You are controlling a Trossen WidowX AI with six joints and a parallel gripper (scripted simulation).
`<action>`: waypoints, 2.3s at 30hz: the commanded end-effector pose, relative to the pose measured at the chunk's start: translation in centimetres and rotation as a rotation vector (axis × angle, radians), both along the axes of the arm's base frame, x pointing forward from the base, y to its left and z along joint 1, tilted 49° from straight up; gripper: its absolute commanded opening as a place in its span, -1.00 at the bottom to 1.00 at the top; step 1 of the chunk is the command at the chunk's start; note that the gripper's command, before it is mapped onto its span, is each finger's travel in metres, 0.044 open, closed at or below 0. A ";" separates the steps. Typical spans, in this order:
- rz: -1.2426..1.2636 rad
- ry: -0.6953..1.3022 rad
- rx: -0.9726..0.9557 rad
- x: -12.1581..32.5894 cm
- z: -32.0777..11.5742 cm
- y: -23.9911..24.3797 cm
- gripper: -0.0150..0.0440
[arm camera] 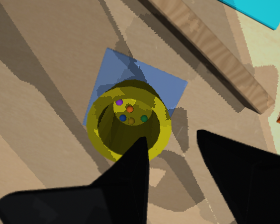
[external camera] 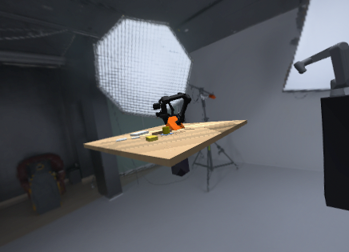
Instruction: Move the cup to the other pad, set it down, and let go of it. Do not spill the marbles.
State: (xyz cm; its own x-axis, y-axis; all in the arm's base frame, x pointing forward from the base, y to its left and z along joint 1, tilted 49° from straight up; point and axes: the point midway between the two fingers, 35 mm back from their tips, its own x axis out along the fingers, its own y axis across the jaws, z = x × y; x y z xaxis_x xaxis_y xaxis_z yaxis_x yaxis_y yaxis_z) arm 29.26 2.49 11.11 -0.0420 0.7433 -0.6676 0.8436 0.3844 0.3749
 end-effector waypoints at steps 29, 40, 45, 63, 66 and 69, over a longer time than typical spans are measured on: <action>-0.010 0.009 0.007 0.1 -3.1 3.5 0.07; -0.009 0.009 0.010 -0.2 -4.1 4.8 0.07; -0.009 0.009 0.010 -0.2 -4.1 4.8 0.07; -0.006 0.007 0.007 -0.1 -4.0 4.6 -0.33; -0.006 0.007 0.007 -0.1 -4.0 4.6 -0.40; -0.006 0.007 0.007 -0.1 -4.0 4.6 -0.47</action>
State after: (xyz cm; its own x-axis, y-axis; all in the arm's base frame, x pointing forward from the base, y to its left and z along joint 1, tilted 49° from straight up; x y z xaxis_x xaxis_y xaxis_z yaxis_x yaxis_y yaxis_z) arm 29.16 7.13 7.04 -0.0426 0.7481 -0.6622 0.8490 0.3765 0.3707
